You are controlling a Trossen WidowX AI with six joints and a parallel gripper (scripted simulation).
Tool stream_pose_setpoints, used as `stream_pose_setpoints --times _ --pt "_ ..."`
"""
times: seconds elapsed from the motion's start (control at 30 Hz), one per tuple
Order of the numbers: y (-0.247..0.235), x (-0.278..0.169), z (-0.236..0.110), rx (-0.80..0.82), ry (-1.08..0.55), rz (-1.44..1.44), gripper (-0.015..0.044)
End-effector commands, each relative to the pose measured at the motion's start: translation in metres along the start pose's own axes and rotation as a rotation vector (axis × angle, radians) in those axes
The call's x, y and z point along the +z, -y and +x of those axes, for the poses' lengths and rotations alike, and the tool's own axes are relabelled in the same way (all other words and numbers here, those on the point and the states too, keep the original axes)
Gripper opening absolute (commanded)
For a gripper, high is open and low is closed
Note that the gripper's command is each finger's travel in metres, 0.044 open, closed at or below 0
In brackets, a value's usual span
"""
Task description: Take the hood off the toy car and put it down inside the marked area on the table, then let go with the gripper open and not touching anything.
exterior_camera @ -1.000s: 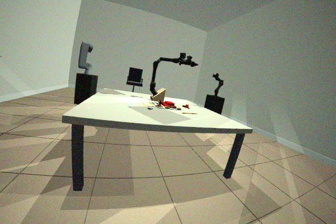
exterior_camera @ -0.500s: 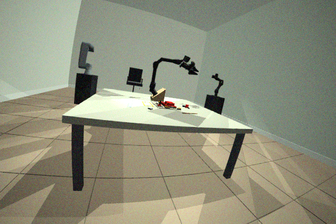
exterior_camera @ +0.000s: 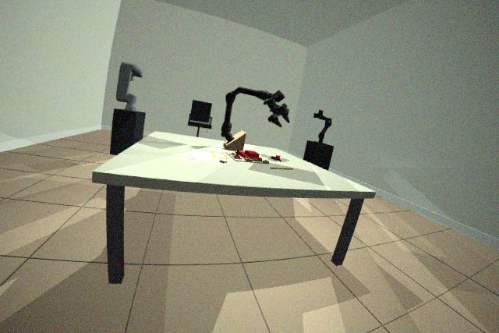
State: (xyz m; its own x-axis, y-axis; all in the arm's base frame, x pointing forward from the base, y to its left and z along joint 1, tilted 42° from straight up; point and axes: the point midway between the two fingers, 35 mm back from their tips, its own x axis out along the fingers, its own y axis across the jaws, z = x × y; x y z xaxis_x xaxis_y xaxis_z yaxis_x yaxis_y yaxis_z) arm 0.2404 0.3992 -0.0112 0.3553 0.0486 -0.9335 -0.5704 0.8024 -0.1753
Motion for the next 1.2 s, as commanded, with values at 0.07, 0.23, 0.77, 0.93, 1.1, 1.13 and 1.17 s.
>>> stream_pose_setpoints --times 0.07,0.23,0.77,0.93,1.1,1.13,1.17 --pt "0.062 -0.017 0.017 -0.159 -0.129 0.087 0.0440" --pt "0.116 -0.036 0.022 -0.293 -0.246 0.157 0.0440" --pt "0.226 -0.088 0.008 -0.575 -0.527 0.276 0.0440" --pt "0.227 -0.089 0.009 -0.575 -0.527 0.276 0.0440" --pt "0.228 -0.091 0.011 -0.575 -0.527 0.276 0.0440" --pt "0.229 -0.091 0.012 -0.575 -0.527 0.276 0.0440" --pt "0.229 -0.091 0.012 -0.575 -0.527 0.276 0.0440"
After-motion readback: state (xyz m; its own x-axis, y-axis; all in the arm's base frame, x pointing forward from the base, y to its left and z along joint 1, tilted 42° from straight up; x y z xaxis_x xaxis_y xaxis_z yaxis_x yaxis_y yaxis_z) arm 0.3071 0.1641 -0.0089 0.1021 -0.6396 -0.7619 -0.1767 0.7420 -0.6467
